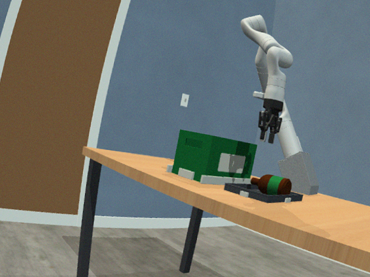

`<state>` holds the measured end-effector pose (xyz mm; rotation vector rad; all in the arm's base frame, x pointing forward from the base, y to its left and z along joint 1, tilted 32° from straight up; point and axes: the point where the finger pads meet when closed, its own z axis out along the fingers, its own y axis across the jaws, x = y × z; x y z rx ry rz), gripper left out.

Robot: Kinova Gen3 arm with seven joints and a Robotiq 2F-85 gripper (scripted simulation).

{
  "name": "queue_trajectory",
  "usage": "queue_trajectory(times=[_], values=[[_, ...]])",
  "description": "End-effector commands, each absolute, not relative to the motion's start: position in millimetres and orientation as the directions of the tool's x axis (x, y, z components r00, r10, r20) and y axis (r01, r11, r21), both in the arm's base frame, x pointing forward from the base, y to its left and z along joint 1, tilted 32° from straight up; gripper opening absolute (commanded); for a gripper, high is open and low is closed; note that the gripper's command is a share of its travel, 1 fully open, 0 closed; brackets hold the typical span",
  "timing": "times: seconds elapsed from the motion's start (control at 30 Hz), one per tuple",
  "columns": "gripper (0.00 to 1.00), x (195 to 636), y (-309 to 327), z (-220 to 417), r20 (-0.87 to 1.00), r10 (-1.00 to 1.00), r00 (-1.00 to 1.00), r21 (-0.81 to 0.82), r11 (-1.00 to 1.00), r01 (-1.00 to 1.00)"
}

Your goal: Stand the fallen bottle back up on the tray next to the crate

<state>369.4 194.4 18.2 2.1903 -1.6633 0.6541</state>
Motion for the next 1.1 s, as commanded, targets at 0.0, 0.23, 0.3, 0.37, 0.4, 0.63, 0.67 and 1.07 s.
queue_trajectory(times=[0.0, 0.23, 0.3, 0.37, 0.4, 0.63, 0.67, 1.07], values=[[0.64, 369, 195, 19, 0.531, -0.818, 0.220, -0.027, -0.276, -0.961], [0.64, 370, 195, 19, 0.531, -0.818, 0.220, -0.027, -0.276, -0.961], [0.64, 370, 195, 18, 0.531, -0.818, 0.220, -0.027, -0.276, -0.961], [0.64, 370, 195, 18, 0.531, -0.818, 0.220, -0.027, -0.276, -0.961], [0.64, 370, 195, 18, 0.531, -0.818, 0.220, -0.027, -0.276, -0.961], [0.64, 371, 191, 12, 0.530, -0.819, 0.221, -0.027, -0.276, -0.961], [0.64, 371, 190, 11, 0.530, -0.819, 0.221, -0.027, -0.276, -0.961], [0.64, 376, 177, -11, 0.530, -0.819, 0.221, -0.027, -0.276, -0.961]])
